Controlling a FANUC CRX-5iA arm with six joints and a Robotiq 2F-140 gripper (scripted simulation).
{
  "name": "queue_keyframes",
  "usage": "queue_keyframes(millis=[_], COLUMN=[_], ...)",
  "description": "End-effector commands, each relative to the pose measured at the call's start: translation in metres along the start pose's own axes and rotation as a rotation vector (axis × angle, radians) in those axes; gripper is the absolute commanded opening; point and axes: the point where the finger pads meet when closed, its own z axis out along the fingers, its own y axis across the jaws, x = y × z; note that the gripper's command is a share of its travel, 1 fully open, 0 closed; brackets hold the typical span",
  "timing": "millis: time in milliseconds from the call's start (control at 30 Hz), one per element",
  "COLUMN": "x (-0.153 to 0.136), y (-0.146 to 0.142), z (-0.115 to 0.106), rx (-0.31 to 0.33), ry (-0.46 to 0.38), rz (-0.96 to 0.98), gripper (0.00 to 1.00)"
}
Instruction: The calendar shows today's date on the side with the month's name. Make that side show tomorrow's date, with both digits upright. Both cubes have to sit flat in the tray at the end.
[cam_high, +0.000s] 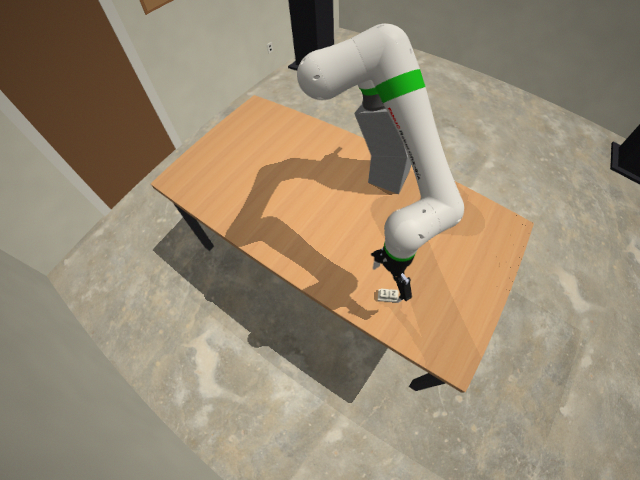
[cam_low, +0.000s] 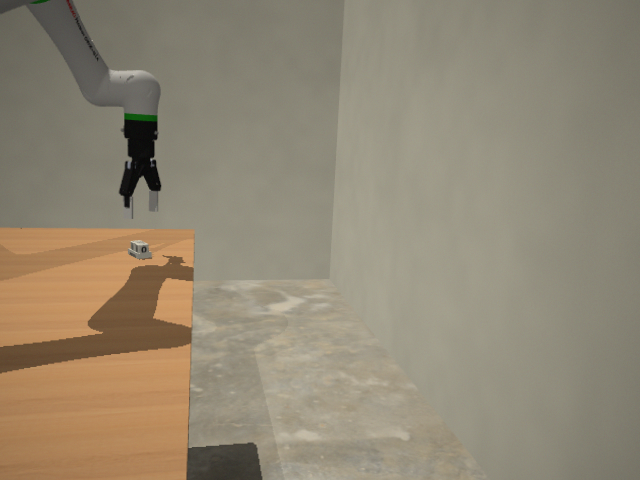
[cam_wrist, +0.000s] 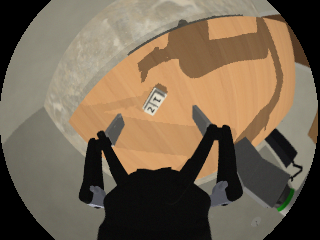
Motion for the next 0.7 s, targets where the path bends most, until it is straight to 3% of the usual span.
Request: queue_keyframes(millis=[0,467,667], x=[0.0001,0.0002,0.0002], y=[-0.0003,-0.0004,-0.0004], z=[0.0015,0.0057,0.0065], rx=[0.003,0.006,0.007], ry=[0.016,0.015,0.015], rz=[0.173,0.592,0.664], gripper=[1.0,1.0,1.0])
